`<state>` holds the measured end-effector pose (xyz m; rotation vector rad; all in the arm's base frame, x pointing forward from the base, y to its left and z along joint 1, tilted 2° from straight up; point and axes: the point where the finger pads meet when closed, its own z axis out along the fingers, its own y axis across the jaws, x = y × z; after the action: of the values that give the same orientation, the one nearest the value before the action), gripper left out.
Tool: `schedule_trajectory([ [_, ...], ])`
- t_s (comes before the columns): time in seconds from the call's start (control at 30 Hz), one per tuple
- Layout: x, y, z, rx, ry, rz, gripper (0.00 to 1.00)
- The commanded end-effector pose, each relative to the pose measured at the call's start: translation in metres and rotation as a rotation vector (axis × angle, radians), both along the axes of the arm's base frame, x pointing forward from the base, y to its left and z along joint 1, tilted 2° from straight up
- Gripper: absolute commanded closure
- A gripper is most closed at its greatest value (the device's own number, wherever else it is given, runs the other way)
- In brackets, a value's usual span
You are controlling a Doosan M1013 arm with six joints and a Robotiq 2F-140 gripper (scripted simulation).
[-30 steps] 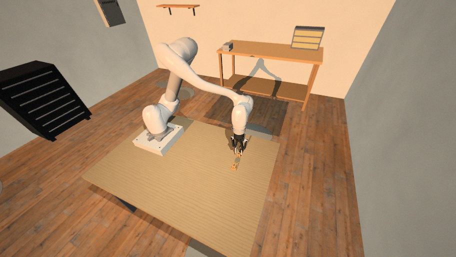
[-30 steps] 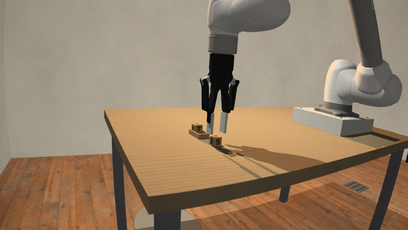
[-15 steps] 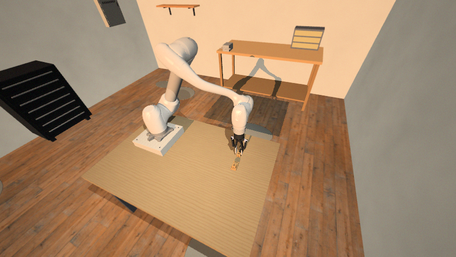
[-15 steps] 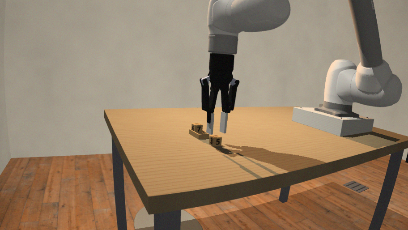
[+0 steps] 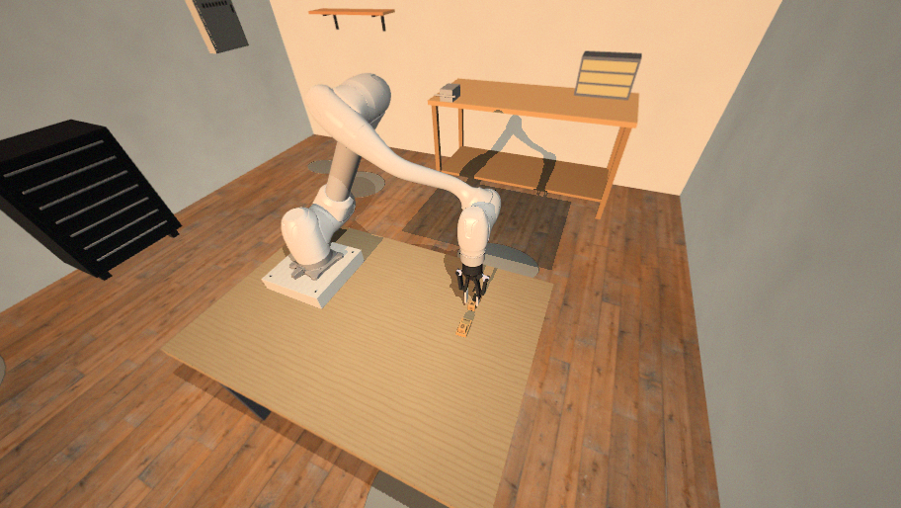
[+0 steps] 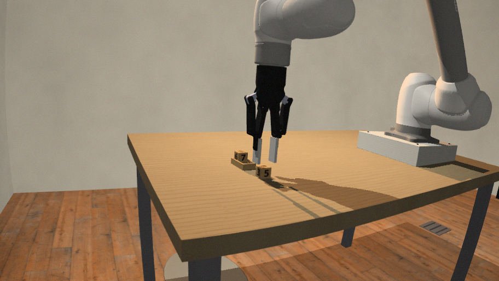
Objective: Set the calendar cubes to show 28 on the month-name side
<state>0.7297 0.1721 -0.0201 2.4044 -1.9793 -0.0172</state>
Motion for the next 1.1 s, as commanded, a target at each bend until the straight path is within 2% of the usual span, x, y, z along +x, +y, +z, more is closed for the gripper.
schedule_trajectory([
  [0.0,-0.002,0.001,-0.001,-0.002,0.000,-0.002,0.65],
  [0.53,-0.002,0.001,-0.005,-0.002,0.000,-0.002,0.65],
  [1.07,-0.002,0.000,-0.027,-0.002,0.000,-0.002,0.65],
])
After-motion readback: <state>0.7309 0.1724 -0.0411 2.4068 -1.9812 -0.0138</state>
